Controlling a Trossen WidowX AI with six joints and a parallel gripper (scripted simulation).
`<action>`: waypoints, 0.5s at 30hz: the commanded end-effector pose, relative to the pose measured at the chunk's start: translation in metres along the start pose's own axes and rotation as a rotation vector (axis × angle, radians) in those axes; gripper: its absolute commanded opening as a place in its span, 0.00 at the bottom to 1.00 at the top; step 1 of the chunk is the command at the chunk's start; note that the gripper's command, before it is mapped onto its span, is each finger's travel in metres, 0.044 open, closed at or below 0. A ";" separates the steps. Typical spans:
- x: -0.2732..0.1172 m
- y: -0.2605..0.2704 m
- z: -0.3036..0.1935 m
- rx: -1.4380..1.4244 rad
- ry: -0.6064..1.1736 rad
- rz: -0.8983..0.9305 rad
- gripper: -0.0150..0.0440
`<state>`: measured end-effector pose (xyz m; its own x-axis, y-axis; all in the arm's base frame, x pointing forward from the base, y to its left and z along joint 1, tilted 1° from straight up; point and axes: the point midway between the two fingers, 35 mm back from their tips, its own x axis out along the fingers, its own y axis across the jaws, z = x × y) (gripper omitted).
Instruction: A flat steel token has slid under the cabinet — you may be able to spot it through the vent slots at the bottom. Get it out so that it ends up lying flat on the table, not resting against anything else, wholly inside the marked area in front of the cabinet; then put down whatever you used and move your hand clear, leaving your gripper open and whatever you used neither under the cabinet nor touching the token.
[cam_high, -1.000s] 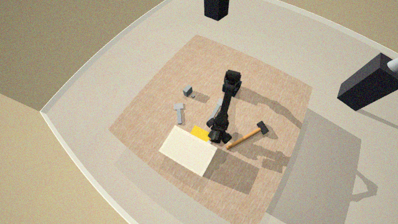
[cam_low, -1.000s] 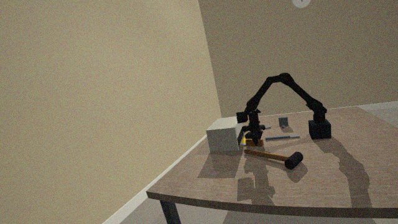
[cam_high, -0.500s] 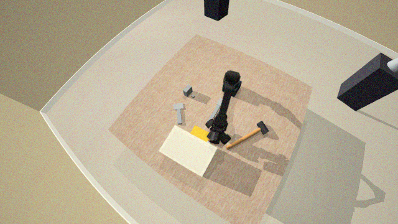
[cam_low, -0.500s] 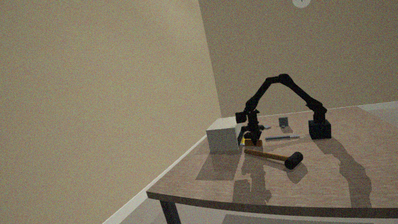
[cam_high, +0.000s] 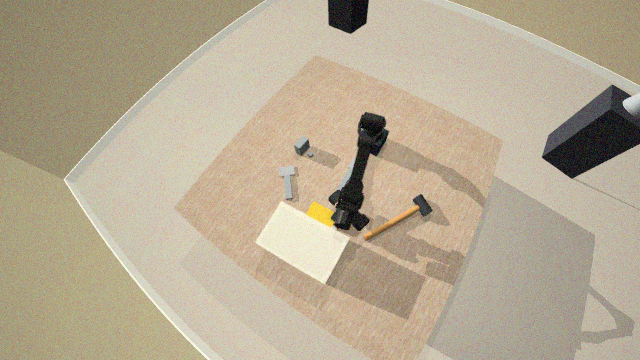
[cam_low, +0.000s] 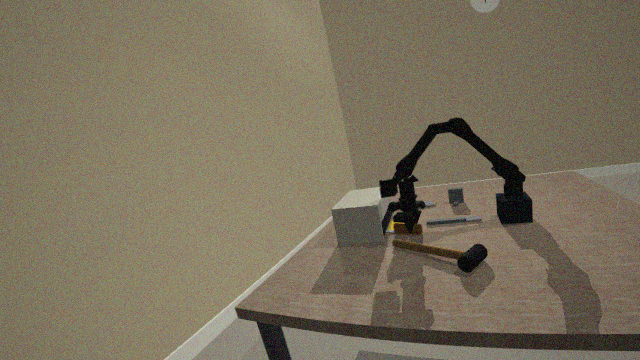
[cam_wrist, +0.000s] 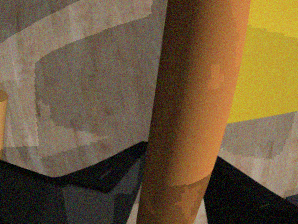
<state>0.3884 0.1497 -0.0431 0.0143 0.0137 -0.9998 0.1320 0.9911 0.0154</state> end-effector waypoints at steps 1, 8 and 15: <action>0.001 -0.008 -0.001 0.008 0.005 -0.006 0.25; 0.001 -0.015 -0.001 0.008 0.005 -0.006 0.25; 0.001 -0.015 -0.001 0.008 0.005 -0.006 0.25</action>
<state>0.3868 0.1384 -0.0433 0.0145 0.0134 -0.9998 0.1329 0.9910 0.0153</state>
